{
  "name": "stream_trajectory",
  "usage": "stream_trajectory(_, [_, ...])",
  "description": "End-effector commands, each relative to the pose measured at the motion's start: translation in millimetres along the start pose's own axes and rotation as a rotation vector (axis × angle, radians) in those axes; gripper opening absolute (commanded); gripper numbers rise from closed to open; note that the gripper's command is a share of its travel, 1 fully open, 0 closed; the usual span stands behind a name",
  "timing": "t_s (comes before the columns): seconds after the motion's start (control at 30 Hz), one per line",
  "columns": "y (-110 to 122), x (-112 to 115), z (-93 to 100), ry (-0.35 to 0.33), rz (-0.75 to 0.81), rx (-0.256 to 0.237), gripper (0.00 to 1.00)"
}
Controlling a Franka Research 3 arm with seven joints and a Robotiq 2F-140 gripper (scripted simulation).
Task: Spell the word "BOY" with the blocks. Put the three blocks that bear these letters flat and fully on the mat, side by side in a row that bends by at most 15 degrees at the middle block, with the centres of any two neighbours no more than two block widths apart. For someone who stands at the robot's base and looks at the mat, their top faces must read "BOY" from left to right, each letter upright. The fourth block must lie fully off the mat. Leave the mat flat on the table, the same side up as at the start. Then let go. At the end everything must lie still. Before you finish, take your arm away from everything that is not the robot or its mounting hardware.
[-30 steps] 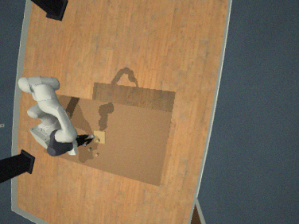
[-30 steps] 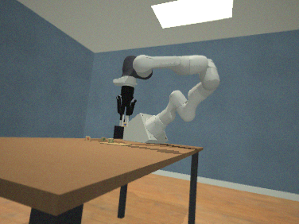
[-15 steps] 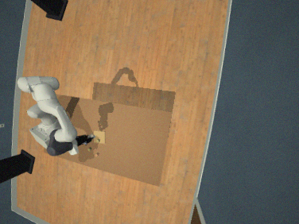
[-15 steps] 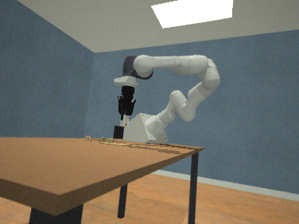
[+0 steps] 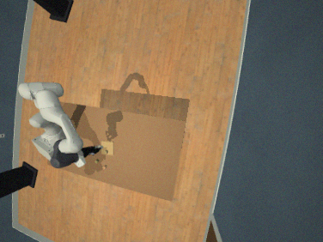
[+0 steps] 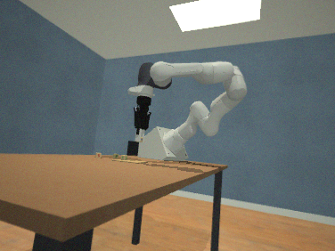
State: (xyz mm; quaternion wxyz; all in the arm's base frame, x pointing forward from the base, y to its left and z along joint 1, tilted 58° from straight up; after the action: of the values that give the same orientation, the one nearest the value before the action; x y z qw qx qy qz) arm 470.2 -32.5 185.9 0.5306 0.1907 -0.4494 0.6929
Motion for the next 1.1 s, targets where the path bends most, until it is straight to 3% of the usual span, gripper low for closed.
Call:
stream_trajectory(0.0, [1.1, 0.2, 0.1, 0.001, 0.075, 0.003, 0.13])
stream_trajectory(0.57, [1.1, 0.1, -4.5, -0.001, 0.074, 0.008, 0.13])
stream_trajectory(1.07, [1.9, -0.4, -61.3, -0.001, 0.074, 0.008, 0.13])
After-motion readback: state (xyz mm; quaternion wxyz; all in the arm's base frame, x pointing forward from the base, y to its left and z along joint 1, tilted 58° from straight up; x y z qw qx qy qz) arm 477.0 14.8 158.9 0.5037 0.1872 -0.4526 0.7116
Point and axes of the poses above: the point where the finger pads meet when closed, its own z axis back along the fingers, its own y axis across the jaws, x = y × z, the point moved 2 cm from there along z, back along the fingers, and after that the axes turned 15 degrees about z, right-handed, at the moved point
